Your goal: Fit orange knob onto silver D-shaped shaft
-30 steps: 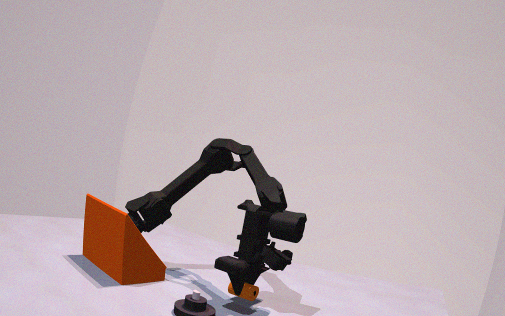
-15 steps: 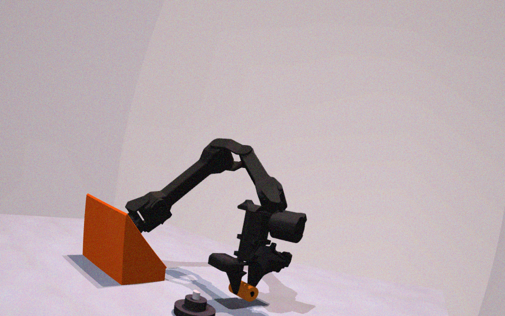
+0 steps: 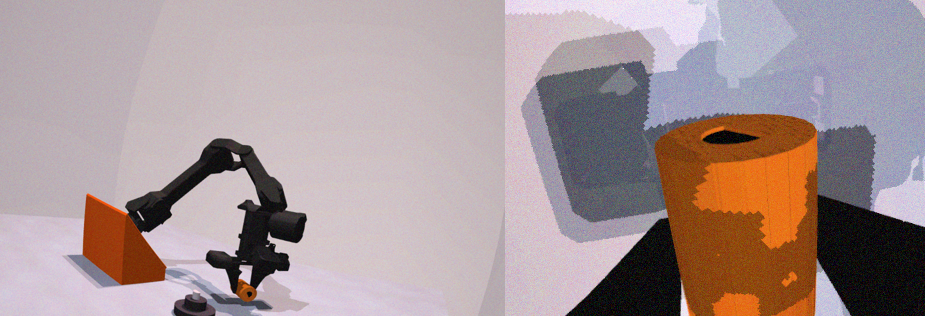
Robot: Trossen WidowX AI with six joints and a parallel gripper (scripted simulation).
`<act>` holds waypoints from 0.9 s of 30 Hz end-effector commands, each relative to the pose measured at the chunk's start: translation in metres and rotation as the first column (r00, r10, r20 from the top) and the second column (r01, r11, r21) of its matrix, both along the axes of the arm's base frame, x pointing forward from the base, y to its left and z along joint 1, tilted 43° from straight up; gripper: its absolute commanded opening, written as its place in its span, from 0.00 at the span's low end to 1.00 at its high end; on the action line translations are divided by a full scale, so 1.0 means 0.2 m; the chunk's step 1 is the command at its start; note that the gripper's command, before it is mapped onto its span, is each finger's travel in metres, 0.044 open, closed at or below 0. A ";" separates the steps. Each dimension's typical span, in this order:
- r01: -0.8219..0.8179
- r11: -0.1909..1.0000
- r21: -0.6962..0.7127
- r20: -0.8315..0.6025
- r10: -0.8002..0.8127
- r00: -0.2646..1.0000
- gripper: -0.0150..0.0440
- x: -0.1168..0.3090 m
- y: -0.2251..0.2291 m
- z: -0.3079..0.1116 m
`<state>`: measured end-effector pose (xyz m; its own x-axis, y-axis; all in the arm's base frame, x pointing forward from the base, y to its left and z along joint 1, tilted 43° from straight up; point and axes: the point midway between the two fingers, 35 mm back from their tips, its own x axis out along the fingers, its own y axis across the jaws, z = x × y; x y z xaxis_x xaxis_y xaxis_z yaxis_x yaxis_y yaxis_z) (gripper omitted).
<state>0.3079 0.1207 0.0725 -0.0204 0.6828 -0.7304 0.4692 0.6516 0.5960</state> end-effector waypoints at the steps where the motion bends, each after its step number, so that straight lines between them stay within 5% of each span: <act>1: 0.078 0.997 0.000 -0.073 -0.077 0.994 0.56 0.00 0.00 0.00; 12: 0.339 0.939 -0.062 -0.318 -0.340 0.885 0.56 0.00 0.00 0.00; 27: 0.467 0.875 -0.126 -0.439 -0.472 0.765 0.56 0.00 0.00 0.00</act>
<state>0.3078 0.1207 0.0725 -0.0206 0.6827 -0.7304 0.8838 0.3539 0.3059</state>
